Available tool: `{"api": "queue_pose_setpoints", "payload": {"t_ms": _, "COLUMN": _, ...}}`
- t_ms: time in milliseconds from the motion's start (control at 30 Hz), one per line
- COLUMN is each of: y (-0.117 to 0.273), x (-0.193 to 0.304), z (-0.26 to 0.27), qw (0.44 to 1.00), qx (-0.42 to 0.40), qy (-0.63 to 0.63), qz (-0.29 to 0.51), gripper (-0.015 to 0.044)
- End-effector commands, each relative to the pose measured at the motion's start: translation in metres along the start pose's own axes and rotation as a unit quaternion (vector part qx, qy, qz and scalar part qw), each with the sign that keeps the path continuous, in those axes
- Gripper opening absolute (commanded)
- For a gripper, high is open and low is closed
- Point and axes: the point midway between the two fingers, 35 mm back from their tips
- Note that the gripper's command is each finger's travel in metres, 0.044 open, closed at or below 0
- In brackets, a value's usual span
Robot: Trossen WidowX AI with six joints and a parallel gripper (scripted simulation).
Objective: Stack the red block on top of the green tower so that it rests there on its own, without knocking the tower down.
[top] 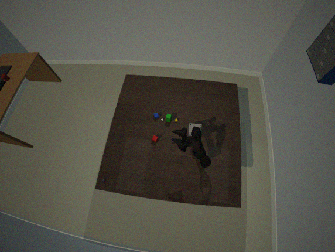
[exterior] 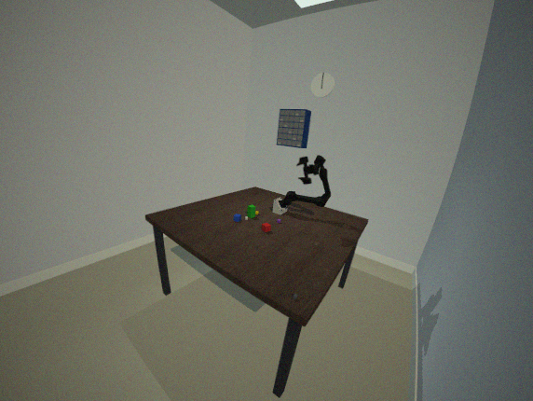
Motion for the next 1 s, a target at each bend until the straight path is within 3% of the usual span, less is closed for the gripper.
{"api": "queue_pose_setpoints", "payload": {"t_ms": 0, "y": 0.0, "x": 0.0, "z": 0.0, "qw": 1.0, "qx": -0.001, "qy": -0.001, "qz": 0.0, "gripper": 0.0426}}
{"api": "queue_pose_setpoints", "payload": {"t_ms": 500, "y": -0.064, "x": 0.018, "z": -0.001, "qw": 0.976, "qx": -0.14, "qy": -0.153, "qz": 0.069, "gripper": 0.044}}
{"api": "queue_pose_setpoints", "payload": {"t_ms": 967, "y": -0.139, "x": 0.044, "z": 0.036, "qw": 0.895, "qx": -0.271, "qy": -0.293, "qz": 0.197, "gripper": 0.044}}
Point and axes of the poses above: the point midway between the two fingers, 35 mm back from their tips, its own y axis back along the fingers, its own z axis across the jaws, x = y × z, and after that the axes turned 4 degrees about -y, right-handed
